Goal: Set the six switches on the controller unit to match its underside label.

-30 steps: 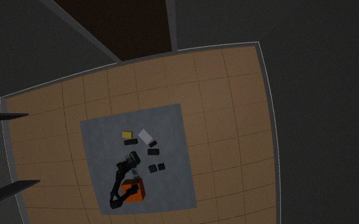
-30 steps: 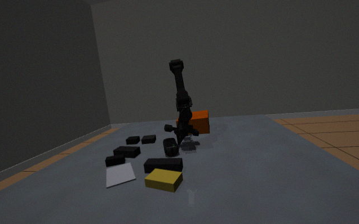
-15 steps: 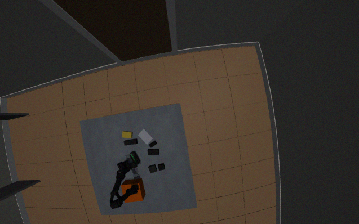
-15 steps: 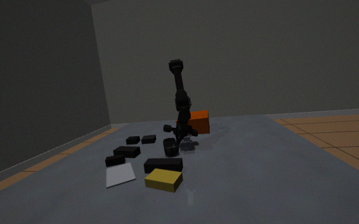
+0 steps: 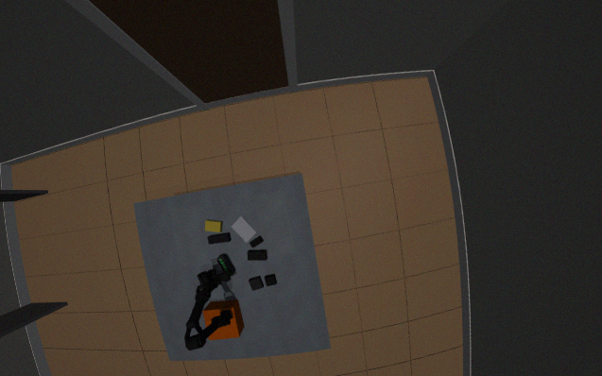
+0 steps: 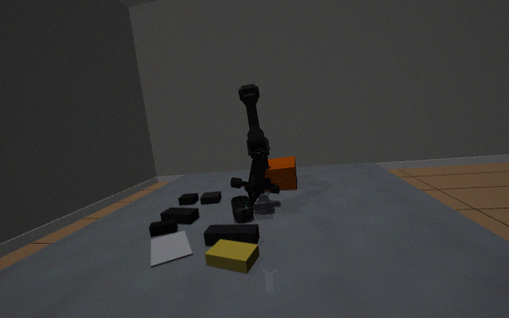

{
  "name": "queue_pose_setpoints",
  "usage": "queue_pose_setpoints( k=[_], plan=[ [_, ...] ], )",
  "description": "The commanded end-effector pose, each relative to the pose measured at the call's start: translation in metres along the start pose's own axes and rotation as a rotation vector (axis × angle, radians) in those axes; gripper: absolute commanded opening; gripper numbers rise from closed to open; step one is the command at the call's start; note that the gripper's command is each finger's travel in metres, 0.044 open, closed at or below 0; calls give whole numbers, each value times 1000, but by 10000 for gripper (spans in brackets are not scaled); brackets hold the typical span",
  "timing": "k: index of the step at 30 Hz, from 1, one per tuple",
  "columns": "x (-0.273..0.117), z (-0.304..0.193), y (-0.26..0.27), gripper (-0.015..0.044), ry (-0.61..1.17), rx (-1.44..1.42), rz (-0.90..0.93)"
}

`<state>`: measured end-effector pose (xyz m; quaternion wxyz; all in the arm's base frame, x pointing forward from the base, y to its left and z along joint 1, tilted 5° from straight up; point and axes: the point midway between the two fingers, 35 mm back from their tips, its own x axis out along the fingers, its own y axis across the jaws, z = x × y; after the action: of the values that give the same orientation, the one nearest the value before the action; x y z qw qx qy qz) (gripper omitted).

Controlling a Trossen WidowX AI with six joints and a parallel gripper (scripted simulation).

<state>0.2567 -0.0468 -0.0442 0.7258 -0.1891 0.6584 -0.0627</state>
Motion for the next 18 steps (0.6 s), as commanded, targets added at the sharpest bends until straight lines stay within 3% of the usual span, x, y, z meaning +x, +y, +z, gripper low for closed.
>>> queue_pose_setpoints(
  k=[1, 18],
  plan=[
    [2, 0, -6, 0, 1, 3, -6],
    [6, 1, -20, 0, 1, 3, -7]
  ],
)
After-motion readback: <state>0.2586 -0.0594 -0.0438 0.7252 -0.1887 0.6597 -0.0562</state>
